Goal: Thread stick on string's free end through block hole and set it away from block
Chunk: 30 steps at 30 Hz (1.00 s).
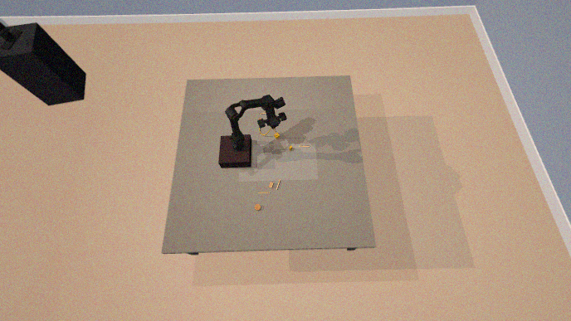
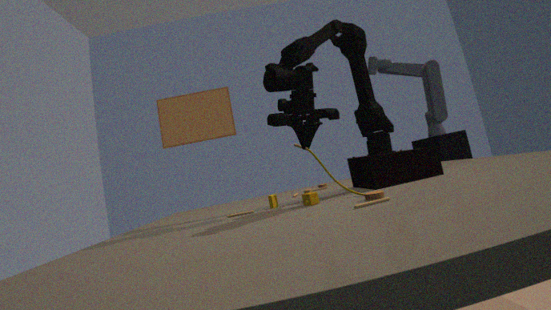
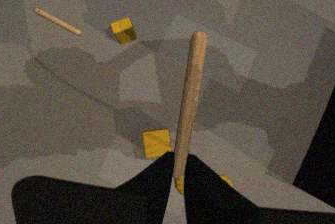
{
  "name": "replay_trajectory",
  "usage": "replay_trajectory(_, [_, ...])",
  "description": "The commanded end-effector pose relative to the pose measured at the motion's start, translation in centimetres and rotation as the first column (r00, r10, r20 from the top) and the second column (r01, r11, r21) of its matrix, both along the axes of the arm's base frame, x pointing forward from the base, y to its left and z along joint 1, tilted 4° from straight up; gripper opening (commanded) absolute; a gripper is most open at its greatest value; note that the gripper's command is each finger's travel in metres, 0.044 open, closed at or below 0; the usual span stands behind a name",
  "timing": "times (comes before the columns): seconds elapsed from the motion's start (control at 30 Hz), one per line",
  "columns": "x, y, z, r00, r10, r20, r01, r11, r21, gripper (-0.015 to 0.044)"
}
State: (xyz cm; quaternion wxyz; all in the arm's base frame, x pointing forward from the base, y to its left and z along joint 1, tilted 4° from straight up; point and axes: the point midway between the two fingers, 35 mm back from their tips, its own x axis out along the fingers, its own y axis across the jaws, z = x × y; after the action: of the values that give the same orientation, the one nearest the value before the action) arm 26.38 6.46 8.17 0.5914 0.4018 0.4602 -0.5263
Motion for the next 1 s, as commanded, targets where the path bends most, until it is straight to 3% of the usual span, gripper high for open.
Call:
replay_trajectory(0.0, [0.8, 0.5, -0.2, 0.997, -0.080, -0.015, 0.080, 0.997, 0.002, 0.0000])
replay_trajectory(0.47, [3.2, 1.8, -0.3, 0.942, -0.336, -0.023, 0.336, 0.942, -0.013, 0.0000])
replay_trajectory(0.97, [4.5, 2.9, -0.2, 0.883, -0.469, -0.028, 0.469, 0.883, -0.011, 0.0000])
